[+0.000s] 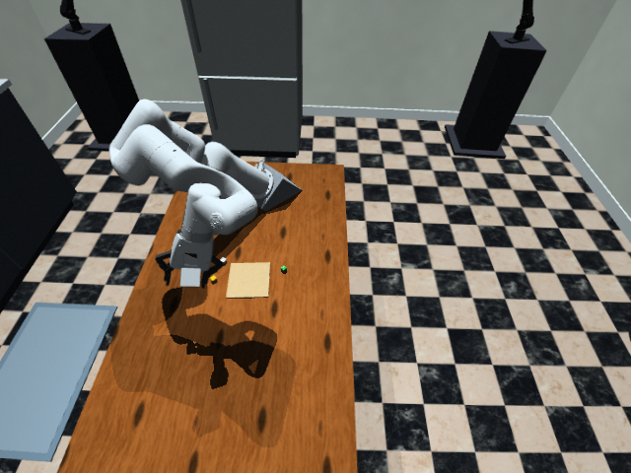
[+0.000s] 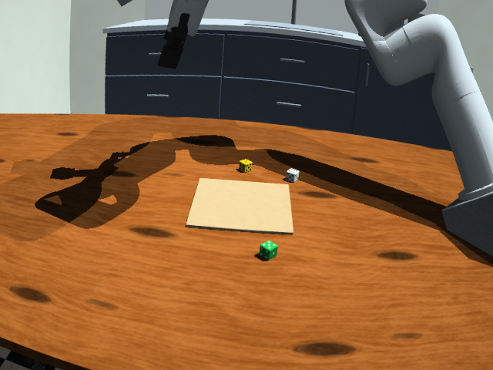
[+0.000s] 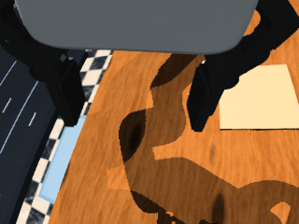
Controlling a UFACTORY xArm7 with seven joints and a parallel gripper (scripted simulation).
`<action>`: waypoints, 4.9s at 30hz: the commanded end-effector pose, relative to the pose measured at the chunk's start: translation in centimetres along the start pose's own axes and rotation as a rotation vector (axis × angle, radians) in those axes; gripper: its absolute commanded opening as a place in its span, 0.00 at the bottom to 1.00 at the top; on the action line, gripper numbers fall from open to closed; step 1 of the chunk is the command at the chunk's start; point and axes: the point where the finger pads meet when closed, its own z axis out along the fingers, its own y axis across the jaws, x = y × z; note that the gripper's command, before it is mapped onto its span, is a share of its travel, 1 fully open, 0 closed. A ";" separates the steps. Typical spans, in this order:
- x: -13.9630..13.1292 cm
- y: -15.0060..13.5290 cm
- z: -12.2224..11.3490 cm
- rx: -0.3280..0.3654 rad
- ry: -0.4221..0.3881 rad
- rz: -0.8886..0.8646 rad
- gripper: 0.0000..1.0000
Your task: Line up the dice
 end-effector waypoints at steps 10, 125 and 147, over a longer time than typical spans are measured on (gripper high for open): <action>-9.7 -2.6 1.3 0.298 -0.245 0.213 1.00; -20.4 -10.8 8.1 0.370 -0.302 0.266 1.00; -21.1 -11.2 7.8 0.370 -0.302 0.266 1.00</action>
